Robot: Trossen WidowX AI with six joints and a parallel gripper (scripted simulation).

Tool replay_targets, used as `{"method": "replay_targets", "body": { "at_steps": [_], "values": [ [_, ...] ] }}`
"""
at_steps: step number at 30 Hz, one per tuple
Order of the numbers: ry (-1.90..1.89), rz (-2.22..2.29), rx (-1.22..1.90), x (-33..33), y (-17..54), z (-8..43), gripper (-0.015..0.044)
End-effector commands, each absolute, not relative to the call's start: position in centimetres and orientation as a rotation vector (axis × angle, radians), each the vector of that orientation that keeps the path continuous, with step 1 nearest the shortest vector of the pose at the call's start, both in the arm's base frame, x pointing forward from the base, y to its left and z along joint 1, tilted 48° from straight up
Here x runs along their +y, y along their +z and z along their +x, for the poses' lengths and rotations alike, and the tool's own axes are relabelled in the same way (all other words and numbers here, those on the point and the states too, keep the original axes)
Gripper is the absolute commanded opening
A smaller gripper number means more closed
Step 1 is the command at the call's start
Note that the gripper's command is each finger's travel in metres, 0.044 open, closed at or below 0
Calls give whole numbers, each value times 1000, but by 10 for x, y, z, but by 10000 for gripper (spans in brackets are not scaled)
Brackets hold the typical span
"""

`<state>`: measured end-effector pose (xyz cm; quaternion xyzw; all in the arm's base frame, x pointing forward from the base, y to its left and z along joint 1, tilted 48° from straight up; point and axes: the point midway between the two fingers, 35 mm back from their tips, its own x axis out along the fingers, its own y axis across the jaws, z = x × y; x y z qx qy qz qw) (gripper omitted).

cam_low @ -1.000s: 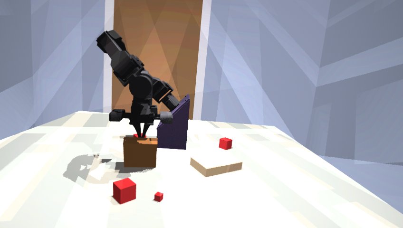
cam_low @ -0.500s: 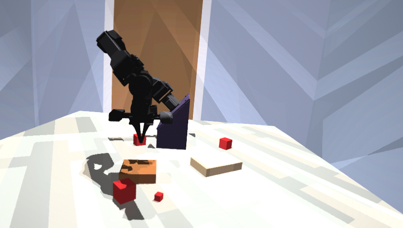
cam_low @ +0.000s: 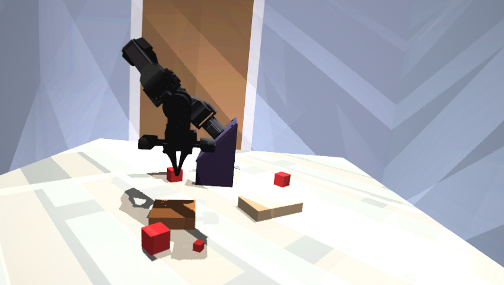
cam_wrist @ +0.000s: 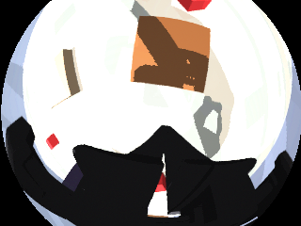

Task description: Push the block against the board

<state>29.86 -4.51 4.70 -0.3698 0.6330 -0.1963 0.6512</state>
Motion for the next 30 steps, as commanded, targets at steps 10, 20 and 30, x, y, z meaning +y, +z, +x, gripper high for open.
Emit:
{"method": "replay_targets", "body": {
  "at_steps": [10, 20, 30],
  "values": [
    [-445, -840, 1438, -40, 54, 285, 0],
    [-447, -843, 1438, -12, 80, 280, 0],
    [-447, -843, 1438, -12, 80, 280, 0]
  ]
}}
